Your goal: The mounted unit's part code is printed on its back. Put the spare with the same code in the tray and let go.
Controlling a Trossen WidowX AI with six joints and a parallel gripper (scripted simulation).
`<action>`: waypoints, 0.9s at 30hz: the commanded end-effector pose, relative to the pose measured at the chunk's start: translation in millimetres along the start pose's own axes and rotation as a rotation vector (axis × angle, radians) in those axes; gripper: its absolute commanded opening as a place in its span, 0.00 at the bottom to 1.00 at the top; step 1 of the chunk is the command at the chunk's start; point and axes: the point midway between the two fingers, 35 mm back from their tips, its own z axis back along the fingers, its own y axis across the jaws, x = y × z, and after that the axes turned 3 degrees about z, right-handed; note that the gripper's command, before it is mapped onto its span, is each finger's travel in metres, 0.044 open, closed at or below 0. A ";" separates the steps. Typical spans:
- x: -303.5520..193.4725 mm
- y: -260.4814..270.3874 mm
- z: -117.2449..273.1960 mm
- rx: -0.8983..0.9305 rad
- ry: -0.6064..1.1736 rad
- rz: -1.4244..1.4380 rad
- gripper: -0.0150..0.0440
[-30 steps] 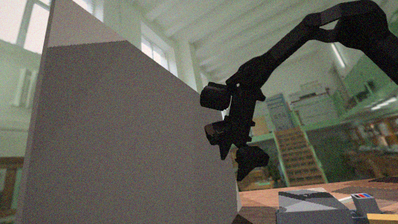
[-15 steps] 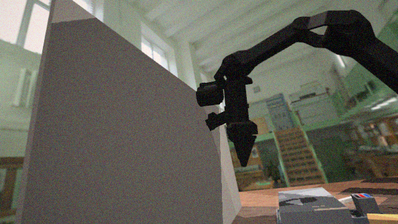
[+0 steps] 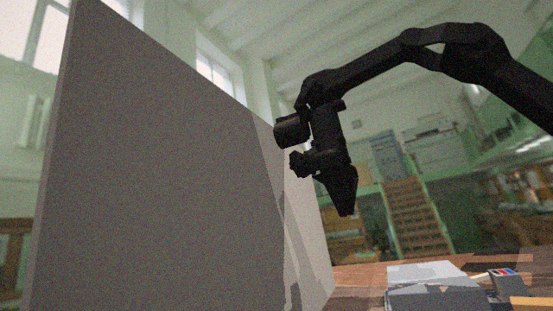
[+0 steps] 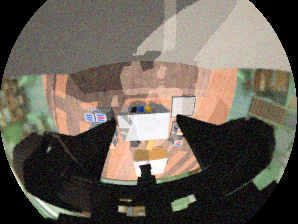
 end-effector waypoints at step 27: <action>-20.0 60.0 -59.1 0.020 0.011 0.378 1.00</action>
